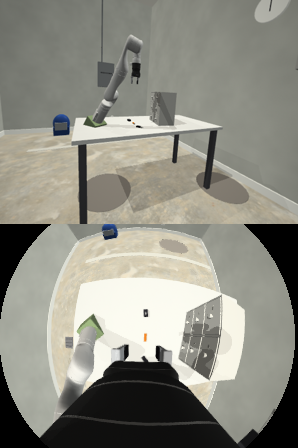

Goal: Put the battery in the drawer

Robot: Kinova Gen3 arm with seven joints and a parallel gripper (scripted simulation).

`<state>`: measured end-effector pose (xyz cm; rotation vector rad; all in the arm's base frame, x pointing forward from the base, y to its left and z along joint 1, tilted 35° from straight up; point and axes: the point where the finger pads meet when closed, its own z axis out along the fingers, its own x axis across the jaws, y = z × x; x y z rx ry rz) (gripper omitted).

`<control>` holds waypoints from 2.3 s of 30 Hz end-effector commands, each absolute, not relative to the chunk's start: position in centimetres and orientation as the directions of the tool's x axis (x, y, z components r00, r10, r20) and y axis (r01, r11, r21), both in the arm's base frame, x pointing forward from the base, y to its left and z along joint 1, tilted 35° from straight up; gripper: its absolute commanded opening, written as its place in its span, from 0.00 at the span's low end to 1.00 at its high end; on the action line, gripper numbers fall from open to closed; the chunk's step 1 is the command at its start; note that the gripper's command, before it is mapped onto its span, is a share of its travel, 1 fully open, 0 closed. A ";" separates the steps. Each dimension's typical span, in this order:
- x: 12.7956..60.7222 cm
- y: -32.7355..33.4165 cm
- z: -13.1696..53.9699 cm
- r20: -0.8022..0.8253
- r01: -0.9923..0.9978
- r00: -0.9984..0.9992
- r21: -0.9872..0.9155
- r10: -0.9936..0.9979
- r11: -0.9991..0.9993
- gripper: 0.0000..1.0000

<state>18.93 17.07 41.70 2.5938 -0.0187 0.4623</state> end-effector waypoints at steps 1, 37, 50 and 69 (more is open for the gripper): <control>18.9 17.1 41.7 0.328 -0.098 0.942 0.475 0.073 -0.874 1.00; 19.2 17.0 41.5 0.342 -0.126 0.939 0.465 0.047 -0.876 1.00; 20.3 16.7 40.7 0.391 -0.228 0.919 0.425 -0.050 -0.876 1.00; 23.8 15.5 38.2 0.514 -0.534 0.782 0.262 -0.351 -0.804 1.00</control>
